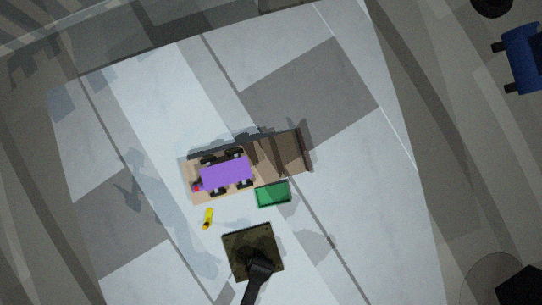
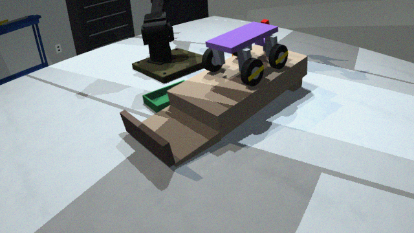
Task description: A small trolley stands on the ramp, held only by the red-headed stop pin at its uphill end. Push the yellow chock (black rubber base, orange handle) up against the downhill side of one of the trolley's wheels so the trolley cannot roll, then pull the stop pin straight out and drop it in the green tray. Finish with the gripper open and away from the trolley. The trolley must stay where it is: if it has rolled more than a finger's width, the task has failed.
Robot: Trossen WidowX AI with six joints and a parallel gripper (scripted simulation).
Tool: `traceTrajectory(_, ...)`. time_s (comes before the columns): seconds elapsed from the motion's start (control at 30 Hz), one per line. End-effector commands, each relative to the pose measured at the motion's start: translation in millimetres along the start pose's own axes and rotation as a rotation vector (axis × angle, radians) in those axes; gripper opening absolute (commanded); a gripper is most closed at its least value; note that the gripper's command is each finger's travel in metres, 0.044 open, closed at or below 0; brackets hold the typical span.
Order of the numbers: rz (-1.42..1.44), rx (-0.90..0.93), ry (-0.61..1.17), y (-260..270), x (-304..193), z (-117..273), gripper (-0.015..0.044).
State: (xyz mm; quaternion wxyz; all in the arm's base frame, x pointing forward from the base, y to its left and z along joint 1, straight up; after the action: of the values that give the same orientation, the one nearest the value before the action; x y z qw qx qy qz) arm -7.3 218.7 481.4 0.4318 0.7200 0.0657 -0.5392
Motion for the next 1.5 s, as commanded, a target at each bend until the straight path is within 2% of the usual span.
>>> traceTrajectory(0.0, -0.011, -0.002, 0.004, 1, 0, 0, 0.0374)
traceTrajectory(0.07, -0.104, -0.016, 0.039, 6, -4, 3, 0.0321)
traceTrajectory(0.23, -0.566, -0.1, 0.193, 38, -18, 16, 0.019)
traceTrajectory(0.33, -0.75, -0.135, 0.24, 52, -21, 21, 0.019)
traceTrajectory(0.63, -1.646, -0.307, 0.356, 128, -11, 26, 0.019)
traceTrajectory(1.07, -2.803, -0.464, 0.385, 216, 63, -8, 0.019)
traceTrajectory(1.3, -3.473, -0.452, 0.391, 240, 117, -42, 0.019)
traceTrajectory(1.47, -3.934, -0.337, 0.429, 242, 161, -68, 0.019)
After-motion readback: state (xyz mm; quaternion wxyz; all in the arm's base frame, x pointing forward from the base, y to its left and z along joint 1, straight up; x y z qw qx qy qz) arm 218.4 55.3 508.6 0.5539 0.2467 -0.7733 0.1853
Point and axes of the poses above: the point midway between the two fingers, 35 mm back from their tips, its own z axis back along the fingers, its own y axis across the jaws, x = y × z, the point moved 1 cm from there along z, back along the fingers, and after that the axes turned 15 degrees about z, right-handed, at the moved point
